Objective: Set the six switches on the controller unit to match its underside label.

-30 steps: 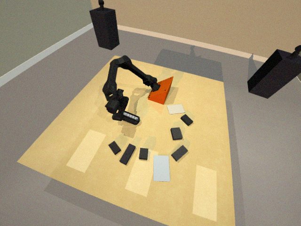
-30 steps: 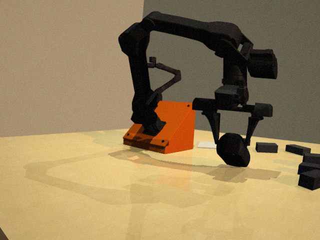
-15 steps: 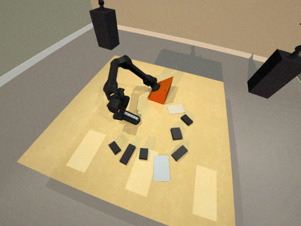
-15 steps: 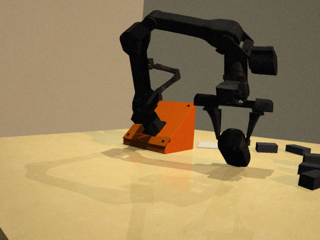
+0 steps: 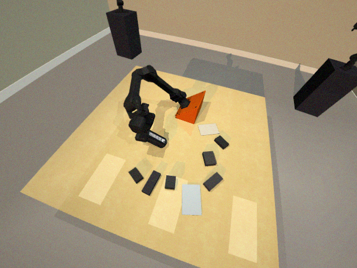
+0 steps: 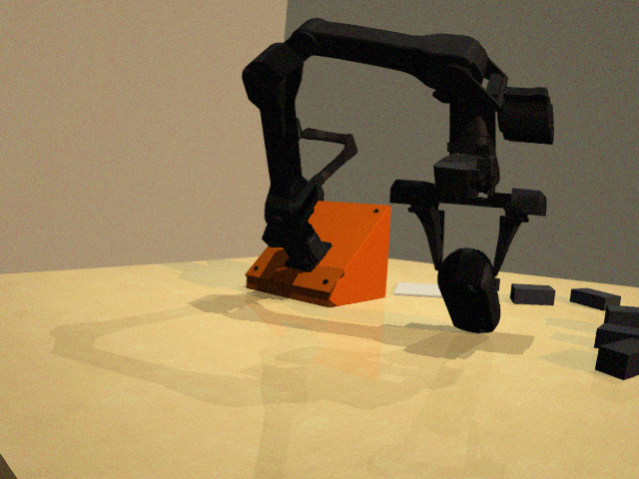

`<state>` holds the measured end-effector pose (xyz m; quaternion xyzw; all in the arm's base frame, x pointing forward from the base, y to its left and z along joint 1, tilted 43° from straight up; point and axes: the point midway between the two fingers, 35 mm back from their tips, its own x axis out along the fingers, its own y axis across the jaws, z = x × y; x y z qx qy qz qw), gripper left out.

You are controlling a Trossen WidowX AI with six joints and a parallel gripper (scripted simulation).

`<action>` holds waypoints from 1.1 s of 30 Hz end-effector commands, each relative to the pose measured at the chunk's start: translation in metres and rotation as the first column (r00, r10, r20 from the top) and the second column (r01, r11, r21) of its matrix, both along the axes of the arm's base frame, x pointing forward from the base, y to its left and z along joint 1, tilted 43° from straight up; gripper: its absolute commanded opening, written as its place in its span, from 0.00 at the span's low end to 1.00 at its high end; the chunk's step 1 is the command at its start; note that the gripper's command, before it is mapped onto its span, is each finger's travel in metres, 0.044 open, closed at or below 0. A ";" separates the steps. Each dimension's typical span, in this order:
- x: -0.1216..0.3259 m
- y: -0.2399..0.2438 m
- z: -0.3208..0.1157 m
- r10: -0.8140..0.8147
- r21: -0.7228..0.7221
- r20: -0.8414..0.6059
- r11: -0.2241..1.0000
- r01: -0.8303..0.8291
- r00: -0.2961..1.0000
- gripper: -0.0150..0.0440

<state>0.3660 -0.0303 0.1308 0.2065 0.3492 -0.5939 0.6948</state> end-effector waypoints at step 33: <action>-0.007 0.033 -0.006 0.004 0.015 -0.002 1.000 -0.004 1.000 0.82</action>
